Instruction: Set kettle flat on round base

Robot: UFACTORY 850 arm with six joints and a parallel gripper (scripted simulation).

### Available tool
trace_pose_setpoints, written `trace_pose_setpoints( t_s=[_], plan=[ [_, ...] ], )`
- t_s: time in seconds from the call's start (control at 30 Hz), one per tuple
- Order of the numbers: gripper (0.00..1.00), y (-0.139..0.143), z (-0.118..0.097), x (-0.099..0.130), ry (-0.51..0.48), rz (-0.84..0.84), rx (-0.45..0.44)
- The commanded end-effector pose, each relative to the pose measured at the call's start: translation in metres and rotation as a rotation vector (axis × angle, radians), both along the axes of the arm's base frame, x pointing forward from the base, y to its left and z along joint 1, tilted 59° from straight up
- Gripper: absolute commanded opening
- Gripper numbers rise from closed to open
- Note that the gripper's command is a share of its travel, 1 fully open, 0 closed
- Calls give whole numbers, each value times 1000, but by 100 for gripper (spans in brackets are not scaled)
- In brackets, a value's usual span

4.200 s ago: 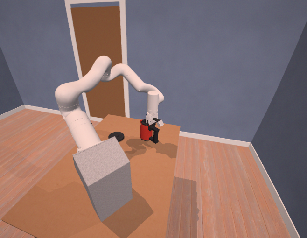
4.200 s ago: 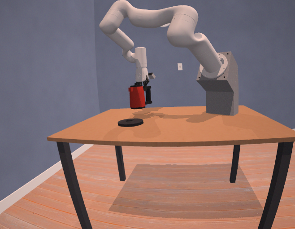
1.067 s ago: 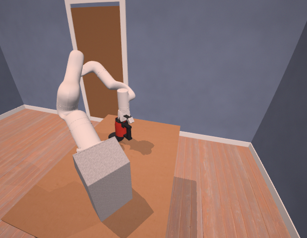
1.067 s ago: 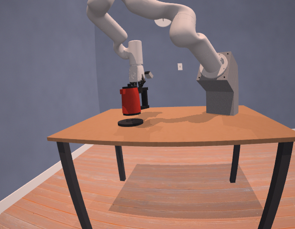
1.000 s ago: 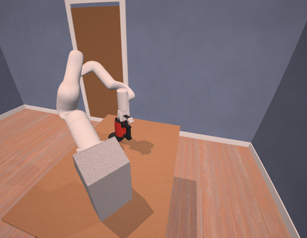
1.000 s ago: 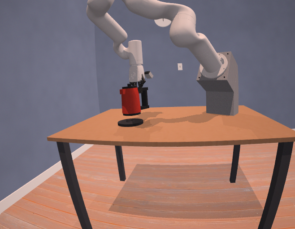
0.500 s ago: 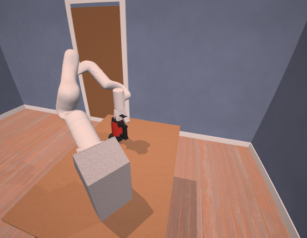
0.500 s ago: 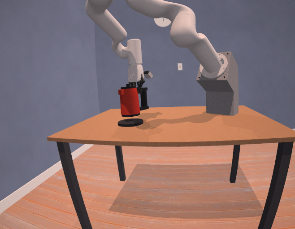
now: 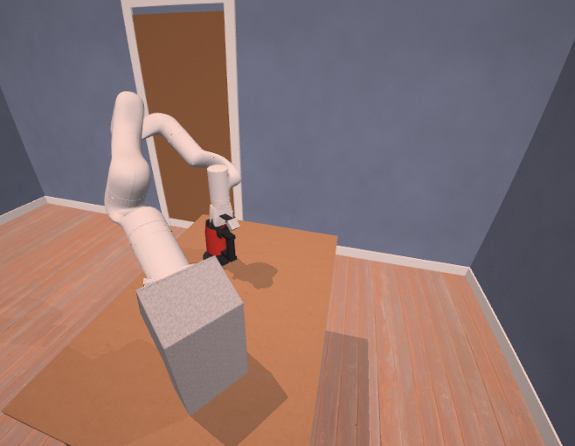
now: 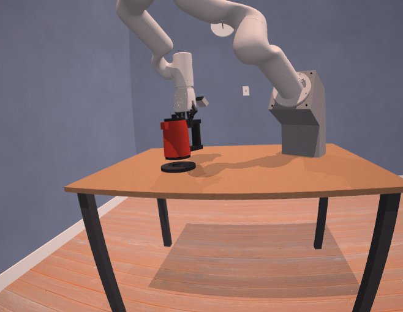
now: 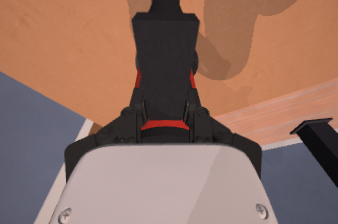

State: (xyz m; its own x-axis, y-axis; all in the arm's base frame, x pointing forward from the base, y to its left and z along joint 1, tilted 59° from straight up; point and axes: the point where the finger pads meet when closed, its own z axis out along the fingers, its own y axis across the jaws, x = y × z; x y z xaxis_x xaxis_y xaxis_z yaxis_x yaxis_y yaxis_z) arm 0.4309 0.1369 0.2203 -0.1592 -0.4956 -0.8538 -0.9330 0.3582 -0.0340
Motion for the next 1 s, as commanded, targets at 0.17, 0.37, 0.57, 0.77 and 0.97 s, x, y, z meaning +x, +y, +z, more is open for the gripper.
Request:
trace_pose_setpoints(
  t_s=[0.17, 0.37, 0.57, 0.77, 0.97],
  plan=[
    [0, 2, 3, -2, -1, -1, 0],
    [0, 3, 4, -2, -1, -1, 0],
    [0, 3, 4, -2, -1, -1, 0],
    [0, 3, 4, -2, -1, -1, 0],
    [0, 3, 4, -2, -1, -1, 0]
  ],
)
